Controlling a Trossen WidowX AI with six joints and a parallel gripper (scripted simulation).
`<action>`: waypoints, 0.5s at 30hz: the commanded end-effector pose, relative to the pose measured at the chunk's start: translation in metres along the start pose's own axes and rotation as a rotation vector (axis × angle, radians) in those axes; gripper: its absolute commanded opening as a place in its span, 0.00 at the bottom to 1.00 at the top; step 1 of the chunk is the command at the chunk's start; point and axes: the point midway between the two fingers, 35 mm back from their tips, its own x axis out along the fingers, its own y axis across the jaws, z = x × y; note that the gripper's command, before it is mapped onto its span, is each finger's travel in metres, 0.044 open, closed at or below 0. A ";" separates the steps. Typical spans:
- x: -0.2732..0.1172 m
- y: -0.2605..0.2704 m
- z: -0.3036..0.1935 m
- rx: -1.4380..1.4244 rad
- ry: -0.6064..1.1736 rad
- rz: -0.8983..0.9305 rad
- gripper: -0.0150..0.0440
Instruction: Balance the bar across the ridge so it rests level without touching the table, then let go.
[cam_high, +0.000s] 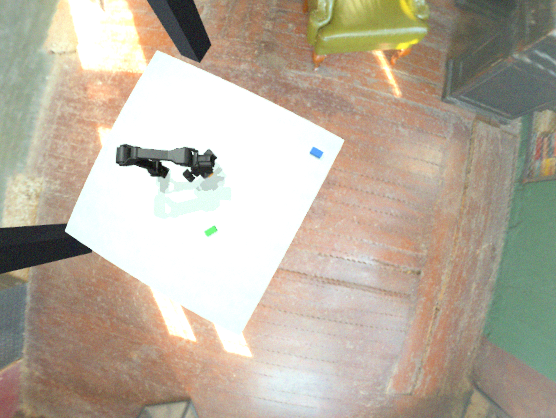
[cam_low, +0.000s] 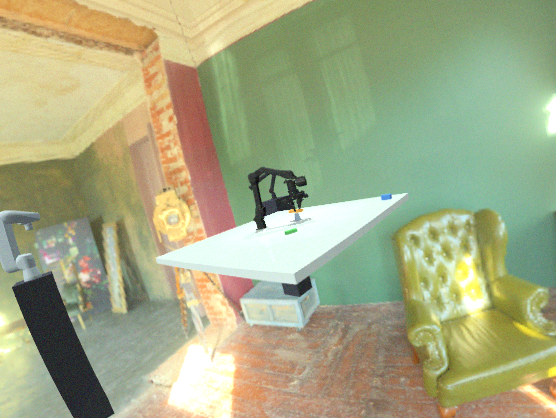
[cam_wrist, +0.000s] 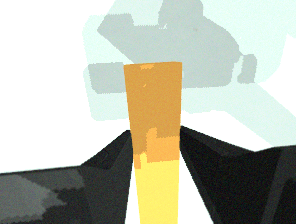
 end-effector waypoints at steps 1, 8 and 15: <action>0.000 0.001 0.000 0.004 0.000 0.004 0.25; 0.001 0.000 0.000 0.004 0.000 0.004 0.25; 0.001 0.000 0.000 0.004 0.000 0.004 0.25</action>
